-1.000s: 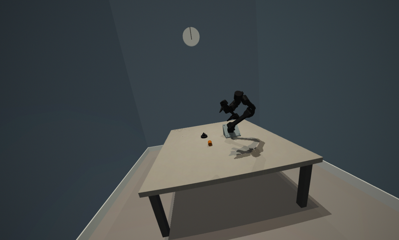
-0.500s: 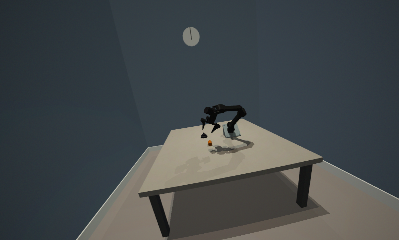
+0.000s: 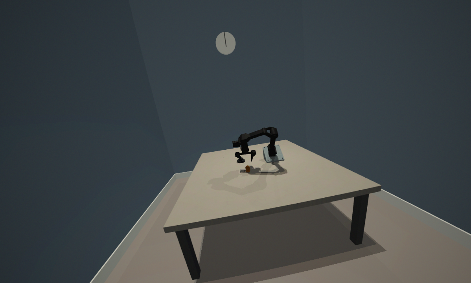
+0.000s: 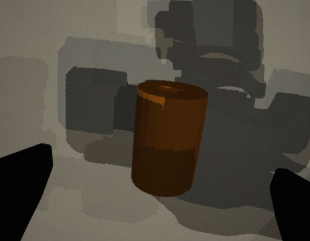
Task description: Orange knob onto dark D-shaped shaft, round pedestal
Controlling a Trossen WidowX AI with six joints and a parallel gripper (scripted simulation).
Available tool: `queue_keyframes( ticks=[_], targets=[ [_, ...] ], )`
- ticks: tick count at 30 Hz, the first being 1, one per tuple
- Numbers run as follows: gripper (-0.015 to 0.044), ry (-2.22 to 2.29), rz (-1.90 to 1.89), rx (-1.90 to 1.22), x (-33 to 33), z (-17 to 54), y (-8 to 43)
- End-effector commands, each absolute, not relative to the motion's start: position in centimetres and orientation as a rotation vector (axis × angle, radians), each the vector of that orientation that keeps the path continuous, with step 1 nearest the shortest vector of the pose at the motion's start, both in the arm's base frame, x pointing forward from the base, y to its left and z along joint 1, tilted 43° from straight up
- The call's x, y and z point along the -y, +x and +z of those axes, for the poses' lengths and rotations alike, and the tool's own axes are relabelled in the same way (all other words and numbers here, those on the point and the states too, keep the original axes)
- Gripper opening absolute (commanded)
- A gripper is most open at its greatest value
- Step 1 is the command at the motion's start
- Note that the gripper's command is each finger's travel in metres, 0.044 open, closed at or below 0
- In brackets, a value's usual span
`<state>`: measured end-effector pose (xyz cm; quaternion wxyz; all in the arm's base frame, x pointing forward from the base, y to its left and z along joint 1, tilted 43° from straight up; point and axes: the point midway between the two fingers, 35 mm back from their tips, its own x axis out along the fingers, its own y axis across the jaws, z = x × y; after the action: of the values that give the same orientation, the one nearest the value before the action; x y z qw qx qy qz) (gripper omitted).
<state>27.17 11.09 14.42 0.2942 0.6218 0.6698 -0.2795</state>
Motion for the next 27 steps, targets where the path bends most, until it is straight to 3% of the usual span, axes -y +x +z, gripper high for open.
queue_keyframes(
  ticks=[1,27],
  targets=[
    [0.0440,1.648,-0.734,-1.806,-11.4,13.7,26.9],
    [0.0440,1.649,-0.732,-1.806,-14.8,10.1,26.7]
  ],
)
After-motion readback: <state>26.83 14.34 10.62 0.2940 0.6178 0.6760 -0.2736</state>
